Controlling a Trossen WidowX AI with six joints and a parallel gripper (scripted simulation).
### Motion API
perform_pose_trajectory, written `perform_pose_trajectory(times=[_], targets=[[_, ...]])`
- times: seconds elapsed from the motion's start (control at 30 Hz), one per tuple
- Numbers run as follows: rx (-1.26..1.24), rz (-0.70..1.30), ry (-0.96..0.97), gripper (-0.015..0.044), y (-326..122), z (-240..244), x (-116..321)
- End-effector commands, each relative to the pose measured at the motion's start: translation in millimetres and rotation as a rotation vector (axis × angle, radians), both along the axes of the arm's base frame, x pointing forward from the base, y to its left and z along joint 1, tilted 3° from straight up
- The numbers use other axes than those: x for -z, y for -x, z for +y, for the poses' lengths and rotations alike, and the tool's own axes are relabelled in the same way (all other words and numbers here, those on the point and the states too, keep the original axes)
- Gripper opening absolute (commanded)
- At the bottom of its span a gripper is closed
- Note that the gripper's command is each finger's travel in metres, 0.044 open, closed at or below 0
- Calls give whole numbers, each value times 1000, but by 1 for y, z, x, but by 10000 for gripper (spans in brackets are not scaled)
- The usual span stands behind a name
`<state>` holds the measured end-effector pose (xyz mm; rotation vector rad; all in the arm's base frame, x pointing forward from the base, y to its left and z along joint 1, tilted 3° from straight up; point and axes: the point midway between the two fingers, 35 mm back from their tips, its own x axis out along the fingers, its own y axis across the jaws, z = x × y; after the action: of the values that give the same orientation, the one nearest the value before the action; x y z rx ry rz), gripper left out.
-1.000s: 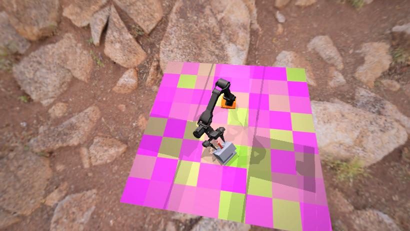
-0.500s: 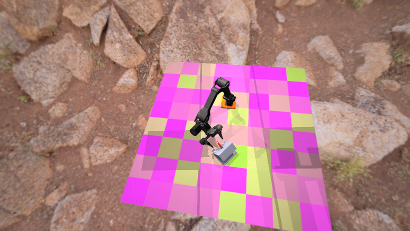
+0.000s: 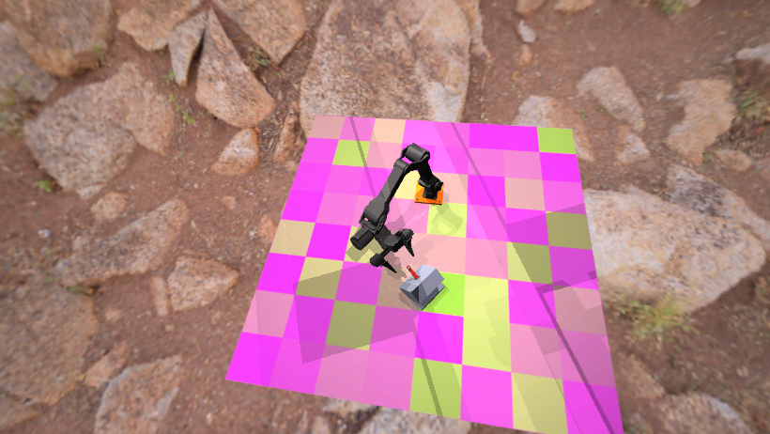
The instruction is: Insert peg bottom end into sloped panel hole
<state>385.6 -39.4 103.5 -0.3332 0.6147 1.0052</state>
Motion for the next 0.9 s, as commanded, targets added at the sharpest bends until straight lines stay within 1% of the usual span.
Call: perform_pose_trajectory(times=[0.0,0.87], targets=[[-3,-6,0,440,3,-6,-6],[0,-3,-5,440,20,-37,-30]])
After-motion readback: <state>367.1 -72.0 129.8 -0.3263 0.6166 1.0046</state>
